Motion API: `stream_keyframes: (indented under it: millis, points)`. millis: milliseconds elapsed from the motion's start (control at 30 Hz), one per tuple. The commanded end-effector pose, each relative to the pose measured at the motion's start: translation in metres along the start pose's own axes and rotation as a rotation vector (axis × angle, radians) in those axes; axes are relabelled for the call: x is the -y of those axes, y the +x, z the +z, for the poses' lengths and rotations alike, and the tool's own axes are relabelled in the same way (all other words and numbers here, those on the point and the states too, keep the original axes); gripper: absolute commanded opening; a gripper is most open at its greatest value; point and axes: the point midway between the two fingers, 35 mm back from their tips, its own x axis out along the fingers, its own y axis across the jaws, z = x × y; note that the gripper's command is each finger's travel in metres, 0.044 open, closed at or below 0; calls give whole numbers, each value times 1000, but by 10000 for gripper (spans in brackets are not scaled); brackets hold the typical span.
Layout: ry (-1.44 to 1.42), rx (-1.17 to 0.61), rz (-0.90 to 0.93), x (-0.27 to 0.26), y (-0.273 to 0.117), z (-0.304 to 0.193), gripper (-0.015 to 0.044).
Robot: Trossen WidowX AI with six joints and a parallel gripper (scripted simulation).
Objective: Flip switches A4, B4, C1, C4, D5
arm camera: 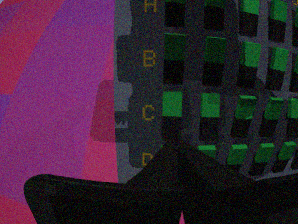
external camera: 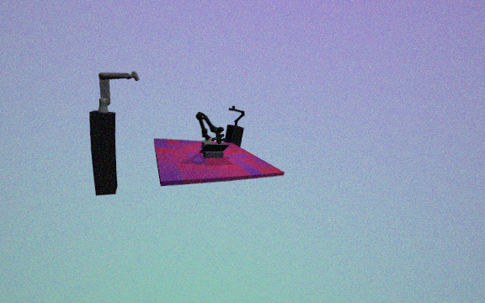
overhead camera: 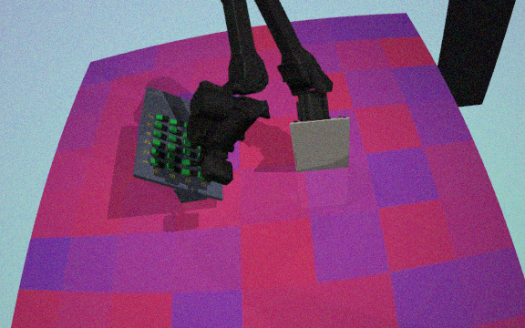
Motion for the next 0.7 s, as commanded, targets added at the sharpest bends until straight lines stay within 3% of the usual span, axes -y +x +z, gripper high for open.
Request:
stream_keyframes:
  millis: [0, 667]
  points:
    - [-9, 2, -2, 2, 8, -4, 0]
    - [-10, 2, -4, 2, 32, -5, 0]
